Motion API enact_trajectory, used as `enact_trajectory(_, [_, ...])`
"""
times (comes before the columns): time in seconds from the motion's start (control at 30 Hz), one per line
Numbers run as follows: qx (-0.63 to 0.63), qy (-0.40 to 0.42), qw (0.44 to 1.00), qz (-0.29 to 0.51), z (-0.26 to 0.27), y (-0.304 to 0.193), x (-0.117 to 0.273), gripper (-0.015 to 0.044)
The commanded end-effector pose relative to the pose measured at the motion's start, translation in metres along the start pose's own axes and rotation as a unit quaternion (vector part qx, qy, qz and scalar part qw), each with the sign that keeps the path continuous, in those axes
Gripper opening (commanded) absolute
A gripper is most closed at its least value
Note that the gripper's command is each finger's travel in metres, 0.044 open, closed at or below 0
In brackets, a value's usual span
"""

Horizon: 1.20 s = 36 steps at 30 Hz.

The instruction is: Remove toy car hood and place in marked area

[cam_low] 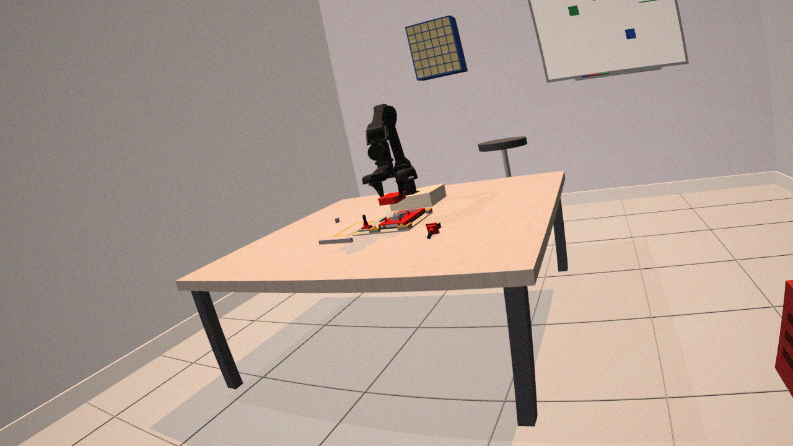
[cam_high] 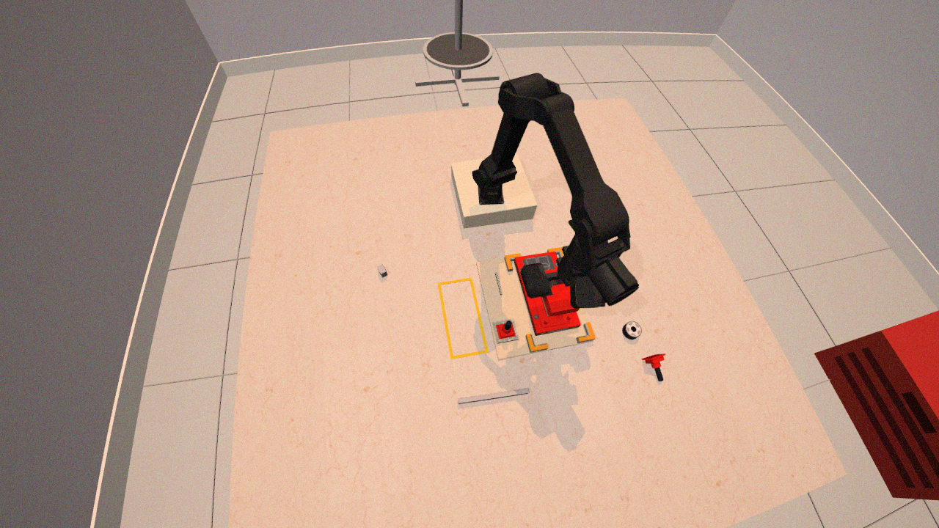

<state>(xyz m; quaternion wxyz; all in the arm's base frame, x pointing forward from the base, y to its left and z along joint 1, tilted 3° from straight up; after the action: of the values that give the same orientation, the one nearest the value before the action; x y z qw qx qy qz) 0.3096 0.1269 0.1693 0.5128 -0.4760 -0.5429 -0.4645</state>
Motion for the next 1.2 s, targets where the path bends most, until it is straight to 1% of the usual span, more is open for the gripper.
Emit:
enact_trajectory(0.0, [-0.001,0.001,1.000,0.001,-0.013,0.002,-0.001,0.0000])
enact_trajectory(0.43, [-0.030,-0.002,1.000,-0.007,-0.067,0.007,0.000,0.0000])
enact_trajectory(1.17, [-0.012,-0.003,1.000,-0.003,-0.159,-0.001,0.004,0.0000])
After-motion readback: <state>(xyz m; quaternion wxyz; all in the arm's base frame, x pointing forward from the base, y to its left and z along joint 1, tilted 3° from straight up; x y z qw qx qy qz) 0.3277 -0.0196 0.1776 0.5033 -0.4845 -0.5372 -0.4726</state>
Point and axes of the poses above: the point midway between the two fingers, 35 mm back from their tips, its own x axis back along the fingers, its own z axis across the jaws, y = z × x, the point moved 9 cm from there along x, back along the fingers, and after that the axes turned 2 degrees about -x, right-handed, at the moved point
